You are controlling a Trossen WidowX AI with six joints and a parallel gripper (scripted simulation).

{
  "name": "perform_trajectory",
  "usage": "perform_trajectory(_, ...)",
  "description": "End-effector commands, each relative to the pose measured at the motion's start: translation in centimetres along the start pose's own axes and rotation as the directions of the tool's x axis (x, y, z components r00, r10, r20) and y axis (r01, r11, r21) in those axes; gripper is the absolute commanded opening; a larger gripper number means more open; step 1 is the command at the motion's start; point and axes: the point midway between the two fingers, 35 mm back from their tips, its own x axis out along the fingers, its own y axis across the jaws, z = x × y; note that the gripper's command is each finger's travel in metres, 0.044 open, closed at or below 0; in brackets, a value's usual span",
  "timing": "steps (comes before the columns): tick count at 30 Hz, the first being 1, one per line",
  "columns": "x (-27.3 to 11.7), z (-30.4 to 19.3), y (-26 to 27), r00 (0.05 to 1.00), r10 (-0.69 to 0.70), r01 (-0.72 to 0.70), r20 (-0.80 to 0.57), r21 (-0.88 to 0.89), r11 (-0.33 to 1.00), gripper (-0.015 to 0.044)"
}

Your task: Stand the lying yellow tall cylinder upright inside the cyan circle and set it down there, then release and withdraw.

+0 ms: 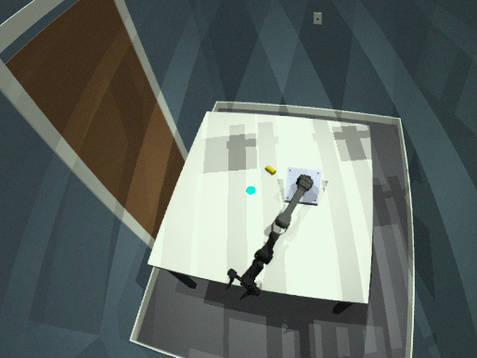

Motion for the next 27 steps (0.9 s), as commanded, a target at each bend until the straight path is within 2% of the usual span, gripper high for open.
perform_trajectory(1, -0.1, 0.2, 0.0, 1.0, 0.0, 0.0, 0.004, 0.0, 1.0, 0.0374)
perform_trajectory(4, -1.2, 3.0, 0.1, 0.998, -0.001, 0.001, 0.066, -0.003, 1.0, 0.0309)
perform_trajectory(10, -4.0, 9.0, 0.4, 0.979, -0.001, 0.008, 0.204, -0.03, 1.0, 0.0309)
perform_trajectory(27, -11.6, 20.9, 0.5, 0.871, -0.018, 0.09, 0.492, -0.123, 0.988, 0.0309)
